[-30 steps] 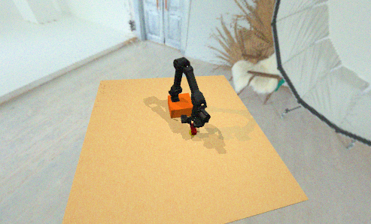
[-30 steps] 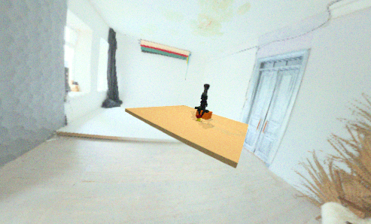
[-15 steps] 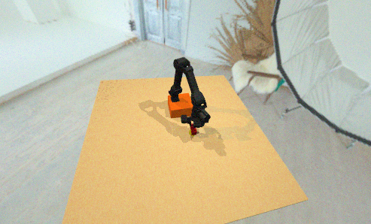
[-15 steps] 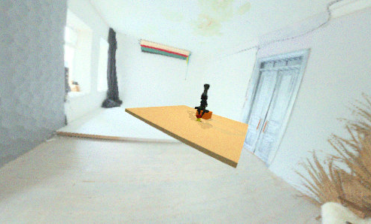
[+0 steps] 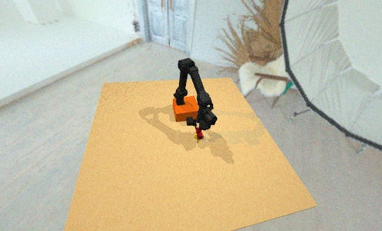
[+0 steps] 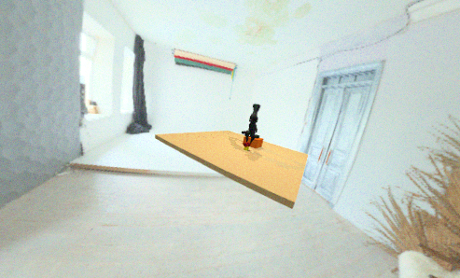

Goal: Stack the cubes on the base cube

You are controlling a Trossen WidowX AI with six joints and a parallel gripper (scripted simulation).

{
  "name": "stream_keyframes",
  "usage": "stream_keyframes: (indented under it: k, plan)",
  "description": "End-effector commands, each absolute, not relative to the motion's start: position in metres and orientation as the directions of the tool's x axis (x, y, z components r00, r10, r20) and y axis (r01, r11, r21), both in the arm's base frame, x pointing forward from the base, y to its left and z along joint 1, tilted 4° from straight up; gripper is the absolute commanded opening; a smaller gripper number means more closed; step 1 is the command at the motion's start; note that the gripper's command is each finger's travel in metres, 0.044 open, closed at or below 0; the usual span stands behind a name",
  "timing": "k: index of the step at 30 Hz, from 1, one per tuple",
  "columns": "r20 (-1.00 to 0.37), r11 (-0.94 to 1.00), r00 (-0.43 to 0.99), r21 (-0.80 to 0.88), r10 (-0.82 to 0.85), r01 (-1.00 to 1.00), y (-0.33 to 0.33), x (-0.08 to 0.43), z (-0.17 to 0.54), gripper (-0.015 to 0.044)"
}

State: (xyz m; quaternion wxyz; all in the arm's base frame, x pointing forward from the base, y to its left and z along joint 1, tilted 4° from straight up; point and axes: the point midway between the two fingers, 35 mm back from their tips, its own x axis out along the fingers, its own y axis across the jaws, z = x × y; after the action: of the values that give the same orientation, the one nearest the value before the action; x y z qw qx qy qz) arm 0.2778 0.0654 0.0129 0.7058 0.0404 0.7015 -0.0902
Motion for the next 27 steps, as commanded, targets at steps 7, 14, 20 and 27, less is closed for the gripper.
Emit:
stream_keyframes:
  k: [7, 14, 20, 27]
  plan:
    - [-0.998, 0.980, 0.006, -0.066, -0.068, 0.188, 0.067, 0.280, 0.030, 0.0205]
    - [-0.998, 0.980, 0.006, -0.066, -0.068, 0.188, 0.068, 0.280, 0.041, 0.0205]
    - [-0.998, 0.980, 0.006, -0.066, -0.068, 0.188, 0.068, 0.280, 0.050, 0.0205]
    - [-0.998, 0.980, 0.006, -0.066, -0.068, 0.188, 0.069, 0.280, 0.061, 0.0205]
